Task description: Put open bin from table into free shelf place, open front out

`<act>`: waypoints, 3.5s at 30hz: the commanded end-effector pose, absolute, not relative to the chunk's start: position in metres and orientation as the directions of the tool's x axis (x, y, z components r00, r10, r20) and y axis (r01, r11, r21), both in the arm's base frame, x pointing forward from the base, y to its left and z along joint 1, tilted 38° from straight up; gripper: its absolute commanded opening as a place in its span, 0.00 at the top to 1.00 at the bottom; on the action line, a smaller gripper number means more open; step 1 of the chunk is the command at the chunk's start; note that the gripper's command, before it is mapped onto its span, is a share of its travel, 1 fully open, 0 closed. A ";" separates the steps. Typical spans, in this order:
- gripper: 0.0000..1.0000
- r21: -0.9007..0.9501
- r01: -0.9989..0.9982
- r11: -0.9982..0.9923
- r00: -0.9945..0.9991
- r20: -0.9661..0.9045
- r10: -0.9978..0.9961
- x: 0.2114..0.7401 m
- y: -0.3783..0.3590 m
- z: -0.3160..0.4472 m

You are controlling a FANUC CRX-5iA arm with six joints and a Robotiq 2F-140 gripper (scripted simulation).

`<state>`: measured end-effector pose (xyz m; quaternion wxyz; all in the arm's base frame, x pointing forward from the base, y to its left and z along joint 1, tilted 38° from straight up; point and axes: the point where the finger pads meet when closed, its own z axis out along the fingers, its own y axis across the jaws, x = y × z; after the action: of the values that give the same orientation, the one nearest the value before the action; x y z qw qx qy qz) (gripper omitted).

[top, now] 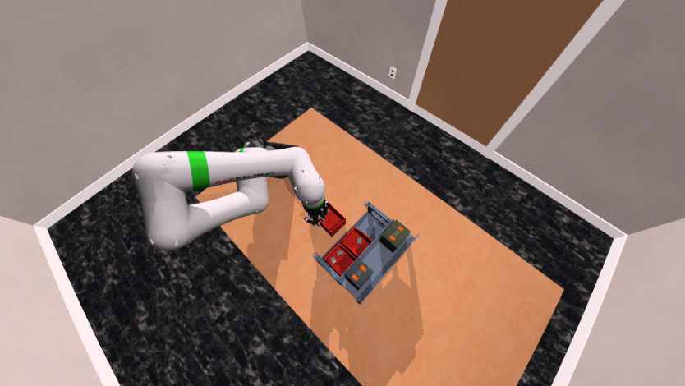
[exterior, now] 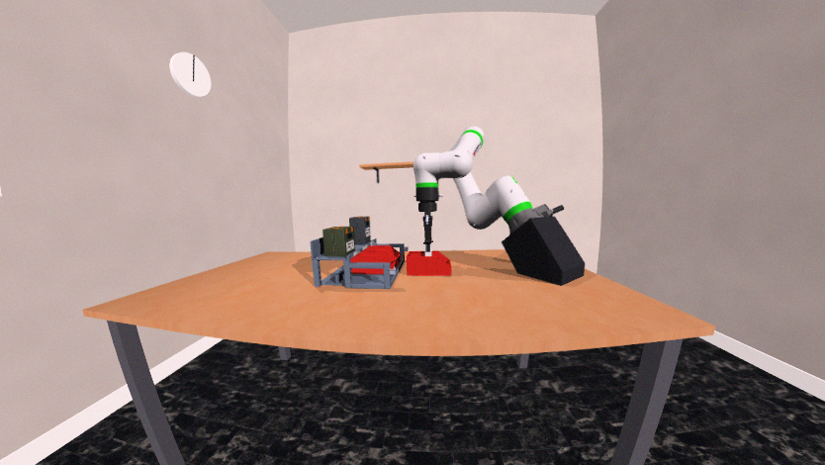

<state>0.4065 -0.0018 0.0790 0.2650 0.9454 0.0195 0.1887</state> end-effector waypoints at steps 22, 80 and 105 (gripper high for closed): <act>0.85 0.508 -0.063 -0.859 0.928 0.347 0.137 0.407 -0.002 0.079; 1.00 0.508 -0.063 -0.859 0.928 0.347 0.137 0.407 -0.002 0.079; 1.00 0.508 -0.063 -0.859 0.928 0.347 0.137 0.406 -0.001 0.079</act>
<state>0.4064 -0.0018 0.0790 0.2650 0.9454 0.0195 0.1886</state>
